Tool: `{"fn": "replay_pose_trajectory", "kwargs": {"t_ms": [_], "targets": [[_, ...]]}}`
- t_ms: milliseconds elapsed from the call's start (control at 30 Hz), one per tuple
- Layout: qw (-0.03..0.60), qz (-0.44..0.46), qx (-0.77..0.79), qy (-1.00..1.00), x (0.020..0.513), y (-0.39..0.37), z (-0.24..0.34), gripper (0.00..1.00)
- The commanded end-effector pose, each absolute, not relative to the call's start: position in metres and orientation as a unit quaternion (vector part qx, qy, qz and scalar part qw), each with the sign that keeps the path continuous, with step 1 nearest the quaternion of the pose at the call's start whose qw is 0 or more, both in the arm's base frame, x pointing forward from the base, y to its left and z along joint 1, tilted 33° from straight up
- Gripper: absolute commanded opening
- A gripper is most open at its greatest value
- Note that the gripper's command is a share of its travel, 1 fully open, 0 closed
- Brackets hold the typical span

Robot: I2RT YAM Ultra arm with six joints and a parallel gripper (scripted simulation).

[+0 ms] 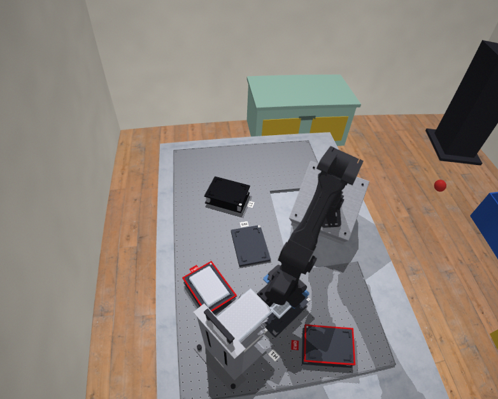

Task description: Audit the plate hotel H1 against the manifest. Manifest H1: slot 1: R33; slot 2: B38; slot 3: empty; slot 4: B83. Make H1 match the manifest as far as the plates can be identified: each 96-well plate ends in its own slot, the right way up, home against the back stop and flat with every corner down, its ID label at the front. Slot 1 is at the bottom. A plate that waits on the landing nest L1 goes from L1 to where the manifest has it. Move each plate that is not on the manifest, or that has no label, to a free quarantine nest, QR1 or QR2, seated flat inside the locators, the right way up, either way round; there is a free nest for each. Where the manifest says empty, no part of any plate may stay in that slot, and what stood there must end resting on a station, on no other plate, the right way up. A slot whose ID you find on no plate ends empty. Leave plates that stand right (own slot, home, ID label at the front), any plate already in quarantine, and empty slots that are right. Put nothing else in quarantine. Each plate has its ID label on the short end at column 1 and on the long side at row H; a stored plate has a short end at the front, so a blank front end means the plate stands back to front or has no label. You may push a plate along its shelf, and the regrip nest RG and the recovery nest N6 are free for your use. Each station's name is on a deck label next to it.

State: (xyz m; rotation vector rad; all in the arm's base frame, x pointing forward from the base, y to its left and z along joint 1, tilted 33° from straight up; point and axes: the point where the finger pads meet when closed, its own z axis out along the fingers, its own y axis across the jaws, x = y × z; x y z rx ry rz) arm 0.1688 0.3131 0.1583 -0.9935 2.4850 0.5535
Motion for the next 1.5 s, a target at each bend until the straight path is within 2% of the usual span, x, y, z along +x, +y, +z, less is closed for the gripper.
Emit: {"fn": "replay_pose_trajectory", "kwargs": {"t_ms": [0,1467], "targets": [[0.214,0.205,-0.356,0.886,0.166,0.313,0.161,0.86],[0.210,0.201,-0.357,0.888,0.172,0.328,0.136,0.86]]}}
